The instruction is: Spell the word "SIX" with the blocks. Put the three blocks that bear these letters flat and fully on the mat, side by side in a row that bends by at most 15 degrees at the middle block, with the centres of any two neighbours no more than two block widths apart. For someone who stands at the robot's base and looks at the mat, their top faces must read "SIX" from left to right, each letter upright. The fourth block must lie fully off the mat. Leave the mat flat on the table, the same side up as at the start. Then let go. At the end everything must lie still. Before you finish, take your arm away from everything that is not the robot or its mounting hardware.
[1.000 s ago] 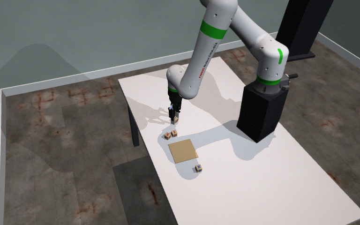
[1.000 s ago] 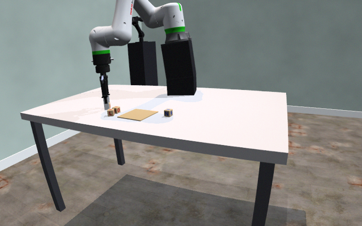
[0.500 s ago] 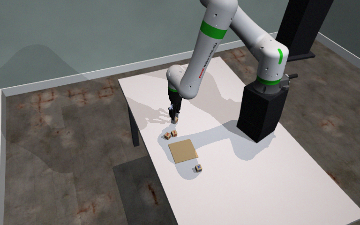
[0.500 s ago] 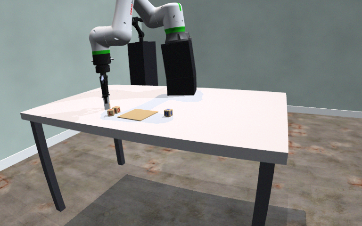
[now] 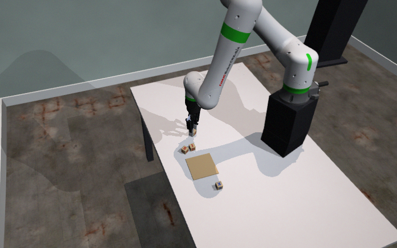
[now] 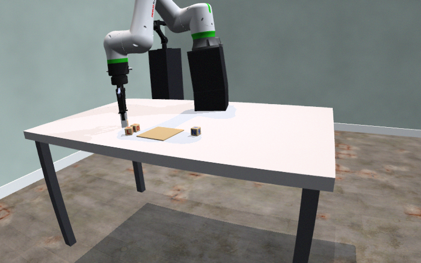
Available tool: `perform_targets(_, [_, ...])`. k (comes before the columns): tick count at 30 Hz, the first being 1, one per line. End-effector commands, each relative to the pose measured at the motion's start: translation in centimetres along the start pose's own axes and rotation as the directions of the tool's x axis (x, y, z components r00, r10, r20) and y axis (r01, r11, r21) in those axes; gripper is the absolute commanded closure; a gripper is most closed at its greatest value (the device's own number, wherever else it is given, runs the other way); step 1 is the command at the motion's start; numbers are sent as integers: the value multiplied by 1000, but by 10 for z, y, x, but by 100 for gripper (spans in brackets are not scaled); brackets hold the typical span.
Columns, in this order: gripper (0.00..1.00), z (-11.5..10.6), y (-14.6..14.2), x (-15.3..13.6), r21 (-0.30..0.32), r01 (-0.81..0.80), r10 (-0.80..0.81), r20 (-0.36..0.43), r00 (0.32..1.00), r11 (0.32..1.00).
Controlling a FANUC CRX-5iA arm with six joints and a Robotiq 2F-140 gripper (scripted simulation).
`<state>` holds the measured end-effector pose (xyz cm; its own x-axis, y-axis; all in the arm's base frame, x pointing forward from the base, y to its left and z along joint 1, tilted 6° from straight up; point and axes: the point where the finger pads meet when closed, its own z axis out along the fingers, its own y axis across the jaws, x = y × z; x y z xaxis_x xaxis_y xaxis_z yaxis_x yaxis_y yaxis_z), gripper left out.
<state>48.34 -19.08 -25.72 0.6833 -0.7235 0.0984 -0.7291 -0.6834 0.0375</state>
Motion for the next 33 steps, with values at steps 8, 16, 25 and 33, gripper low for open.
perform_targets(8, [84, -6, 0, 0, 0, 0, 0, 0, 1000, 1000])
perform_targets(16, [84, -41, 0, 0, 0, 0, 0, 0, 1000, 1000])
perform_targets(25, [84, -96, 0, 0, 0, 0, 0, 0, 1000, 1000])
perform_targets(33, [84, -100, 0, 0, 0, 0, 0, 0, 1000, 1000])
